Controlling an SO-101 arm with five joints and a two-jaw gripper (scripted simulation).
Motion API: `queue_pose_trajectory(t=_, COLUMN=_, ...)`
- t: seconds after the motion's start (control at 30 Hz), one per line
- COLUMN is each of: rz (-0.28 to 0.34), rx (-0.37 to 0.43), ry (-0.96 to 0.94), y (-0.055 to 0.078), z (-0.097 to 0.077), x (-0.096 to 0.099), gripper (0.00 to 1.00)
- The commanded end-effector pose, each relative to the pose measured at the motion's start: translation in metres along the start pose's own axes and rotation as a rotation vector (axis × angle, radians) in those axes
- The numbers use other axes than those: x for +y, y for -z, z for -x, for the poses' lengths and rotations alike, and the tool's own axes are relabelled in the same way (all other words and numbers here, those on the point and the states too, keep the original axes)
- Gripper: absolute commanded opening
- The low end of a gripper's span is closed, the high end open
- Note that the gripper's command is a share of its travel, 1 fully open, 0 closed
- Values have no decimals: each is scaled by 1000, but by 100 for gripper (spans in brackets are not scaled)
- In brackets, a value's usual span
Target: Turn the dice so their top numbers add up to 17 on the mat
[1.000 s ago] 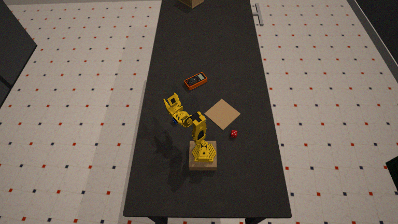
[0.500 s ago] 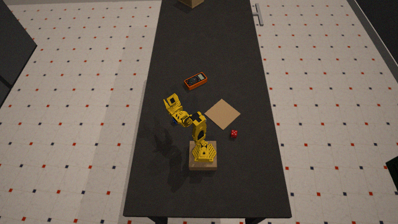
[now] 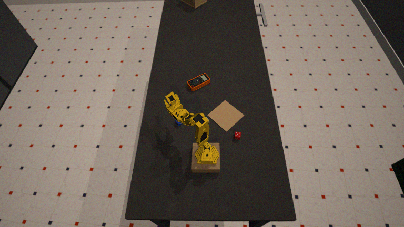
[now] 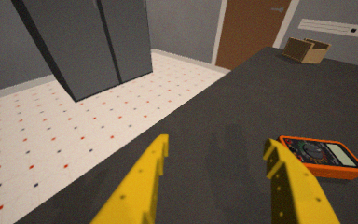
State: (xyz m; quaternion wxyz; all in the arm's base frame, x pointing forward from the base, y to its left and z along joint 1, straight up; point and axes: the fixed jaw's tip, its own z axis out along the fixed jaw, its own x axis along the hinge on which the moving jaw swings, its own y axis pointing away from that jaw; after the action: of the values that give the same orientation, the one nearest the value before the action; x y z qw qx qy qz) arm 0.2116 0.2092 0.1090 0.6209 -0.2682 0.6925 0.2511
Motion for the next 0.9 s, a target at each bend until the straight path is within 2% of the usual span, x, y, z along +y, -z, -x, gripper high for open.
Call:
queue_pose_trajectory(t=0.0, rz=0, rx=50, ry=-10, y=-7, z=0, x=0, gripper=35)
queue_pose_trajectory(t=0.1, rz=1, rx=91, ry=-12, y=-10, z=-1, x=1, gripper=35)
queue_pose_trajectory(t=0.43, rz=2, rx=321, ry=-25, y=-21, z=-9, x=4, gripper=35)
queue_pose_trajectory(t=0.53, rz=2, rx=395, ry=-28, y=-21, z=-10, x=5, gripper=35)
queue_pose_trajectory(t=0.6, rz=2, rx=395, ry=-28, y=-21, z=-10, x=5, gripper=35)
queue_pose_trajectory(t=0.87, rz=-1, rx=588, ry=-36, y=-14, z=-10, x=7, gripper=35)
